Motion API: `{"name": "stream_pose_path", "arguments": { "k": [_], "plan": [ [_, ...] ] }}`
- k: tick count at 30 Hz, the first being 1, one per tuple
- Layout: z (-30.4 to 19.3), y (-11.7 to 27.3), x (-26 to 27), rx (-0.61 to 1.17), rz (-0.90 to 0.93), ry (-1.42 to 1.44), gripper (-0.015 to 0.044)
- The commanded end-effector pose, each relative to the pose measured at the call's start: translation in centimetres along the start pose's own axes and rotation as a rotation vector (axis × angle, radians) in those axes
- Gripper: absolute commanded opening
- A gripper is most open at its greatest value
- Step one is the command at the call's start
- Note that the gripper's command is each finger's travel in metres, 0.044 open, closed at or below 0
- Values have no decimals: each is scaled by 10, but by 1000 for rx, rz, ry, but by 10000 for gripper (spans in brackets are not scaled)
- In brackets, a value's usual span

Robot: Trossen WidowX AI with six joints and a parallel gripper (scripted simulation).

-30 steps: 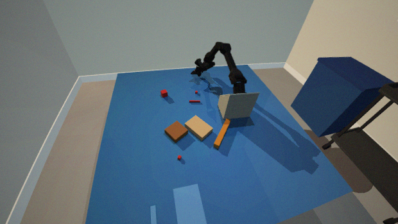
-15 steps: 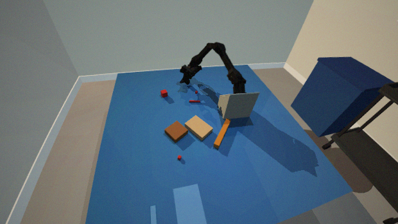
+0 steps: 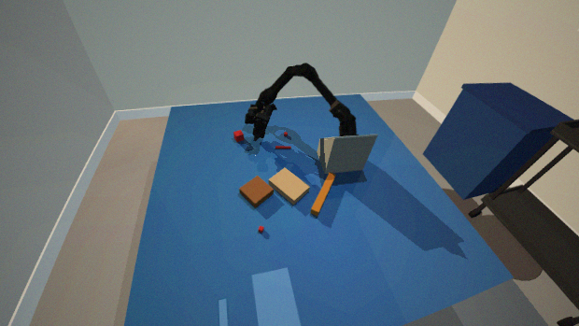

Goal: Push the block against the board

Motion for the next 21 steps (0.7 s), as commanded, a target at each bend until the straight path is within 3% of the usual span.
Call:
{"name": "stream_pose_path", "arguments": {
  "k": [1,21],
  "plan": [
    [1,-41,16,112,31,-4,0],
    [-26,-214,136,663,-31,141,0]
  ]
}}
Point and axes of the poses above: the point midway between the two fingers, 35 mm back from their tips, its own y axis back along the fingers, its own x axis across the jaws, z = x × y, the point moved 6 cm from there along y, back along the fingers, and after that the axes turned 14 degrees about y, right-handed, at the moved point
